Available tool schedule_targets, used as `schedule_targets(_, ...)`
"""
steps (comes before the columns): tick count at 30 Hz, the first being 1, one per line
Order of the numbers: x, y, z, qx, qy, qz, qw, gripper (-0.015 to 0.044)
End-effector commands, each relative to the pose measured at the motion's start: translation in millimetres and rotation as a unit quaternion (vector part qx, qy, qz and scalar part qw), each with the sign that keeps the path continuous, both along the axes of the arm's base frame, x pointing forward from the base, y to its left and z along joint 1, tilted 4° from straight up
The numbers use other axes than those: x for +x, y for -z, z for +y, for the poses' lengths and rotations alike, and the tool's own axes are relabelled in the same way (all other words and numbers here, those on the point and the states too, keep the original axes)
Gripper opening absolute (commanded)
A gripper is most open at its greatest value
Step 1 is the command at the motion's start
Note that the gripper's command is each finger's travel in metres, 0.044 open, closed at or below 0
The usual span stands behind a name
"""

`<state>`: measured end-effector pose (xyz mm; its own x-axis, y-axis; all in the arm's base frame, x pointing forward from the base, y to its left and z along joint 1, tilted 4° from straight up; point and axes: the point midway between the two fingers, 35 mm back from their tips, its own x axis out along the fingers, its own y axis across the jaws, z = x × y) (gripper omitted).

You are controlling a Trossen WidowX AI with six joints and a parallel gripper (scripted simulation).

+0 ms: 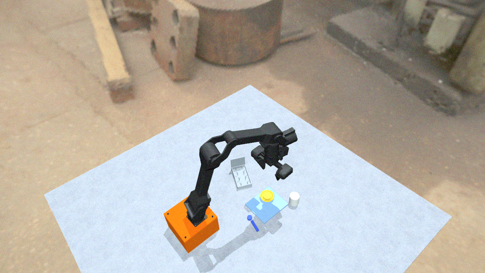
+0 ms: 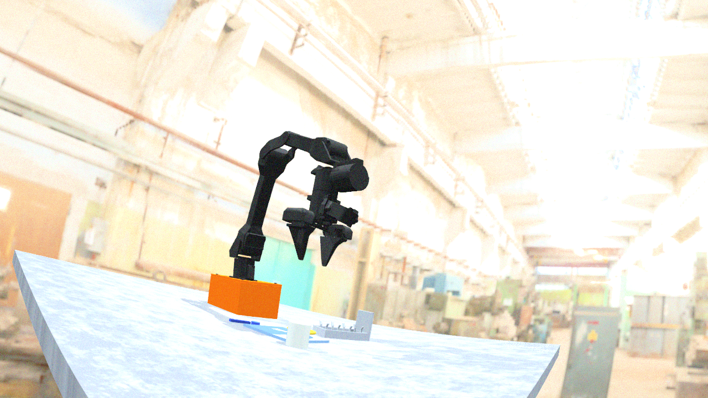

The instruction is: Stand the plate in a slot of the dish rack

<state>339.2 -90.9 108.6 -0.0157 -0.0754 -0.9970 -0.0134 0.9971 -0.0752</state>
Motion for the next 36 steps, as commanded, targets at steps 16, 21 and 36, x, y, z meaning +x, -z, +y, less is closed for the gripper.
schedule_targets(16,-12.4,111.6,4.0,0.005,0.007,0.0,1.0,0.04)
schedule_targets(21,-12.0,119.5,3.0,0.005,0.007,0.0,1.0,0.04)
schedule_targets(36,-11.9,143.8,0.0,0.005,0.007,0.0,1.0,0.04)
